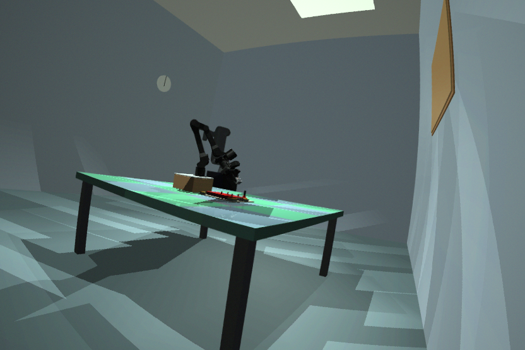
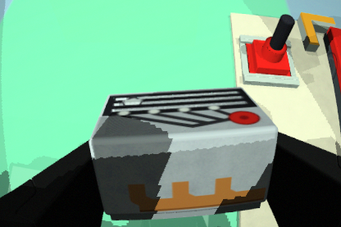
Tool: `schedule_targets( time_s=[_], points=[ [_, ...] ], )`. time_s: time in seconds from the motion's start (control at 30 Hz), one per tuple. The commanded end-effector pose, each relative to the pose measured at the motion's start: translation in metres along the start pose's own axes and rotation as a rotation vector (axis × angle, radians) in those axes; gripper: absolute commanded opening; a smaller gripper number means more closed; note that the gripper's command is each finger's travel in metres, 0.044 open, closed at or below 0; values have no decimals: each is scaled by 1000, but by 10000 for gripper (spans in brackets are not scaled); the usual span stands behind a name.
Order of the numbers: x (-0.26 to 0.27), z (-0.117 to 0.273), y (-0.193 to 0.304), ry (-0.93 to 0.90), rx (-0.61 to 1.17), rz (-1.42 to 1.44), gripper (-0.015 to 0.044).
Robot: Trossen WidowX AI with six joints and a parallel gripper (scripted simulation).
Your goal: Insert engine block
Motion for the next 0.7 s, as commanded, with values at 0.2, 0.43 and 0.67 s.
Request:
schedule_targets(
  time_s=[0.2, 0.43, 0.67],
  points=[
    [-3, -10, 14, 3, -7, 3, 0],
    [-5, -16, 22, 3, -7, 3, 0],
    [-6, -23, 30, 3, -7, 3, 0]
  ],
)
Point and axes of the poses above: the point midway between the two fingers, 35 mm back from their tips, its own z axis back along the fingers, its own x axis across the jaws, y = z × x, the point moved 8 cm from there along z, back along the fingers, and after that the axes turned 9 degrees about -z, right-handed, at the moved point
